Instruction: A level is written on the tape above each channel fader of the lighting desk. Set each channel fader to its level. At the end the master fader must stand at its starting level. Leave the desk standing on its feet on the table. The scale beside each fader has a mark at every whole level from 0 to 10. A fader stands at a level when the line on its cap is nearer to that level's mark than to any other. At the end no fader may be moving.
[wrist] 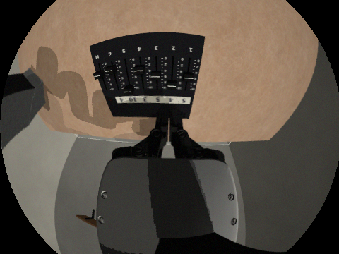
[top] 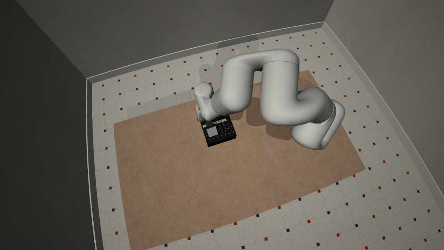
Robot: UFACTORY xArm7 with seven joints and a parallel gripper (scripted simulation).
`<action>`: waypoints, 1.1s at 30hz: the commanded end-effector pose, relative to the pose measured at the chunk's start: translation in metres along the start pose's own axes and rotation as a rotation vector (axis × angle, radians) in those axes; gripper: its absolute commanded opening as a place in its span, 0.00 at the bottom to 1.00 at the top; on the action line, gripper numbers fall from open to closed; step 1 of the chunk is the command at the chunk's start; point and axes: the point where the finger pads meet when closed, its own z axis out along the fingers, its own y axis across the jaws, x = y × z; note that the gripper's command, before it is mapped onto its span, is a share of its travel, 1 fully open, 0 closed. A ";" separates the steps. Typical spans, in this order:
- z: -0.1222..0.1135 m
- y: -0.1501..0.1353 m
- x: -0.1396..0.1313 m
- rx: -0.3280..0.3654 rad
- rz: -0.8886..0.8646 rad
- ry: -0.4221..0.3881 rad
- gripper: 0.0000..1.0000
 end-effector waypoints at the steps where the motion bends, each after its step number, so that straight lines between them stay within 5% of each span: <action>1: -0.001 0.001 -0.001 -0.003 0.000 -0.003 0.00; 33: 0.013 0.002 -0.002 -0.002 0.001 -0.003 0.00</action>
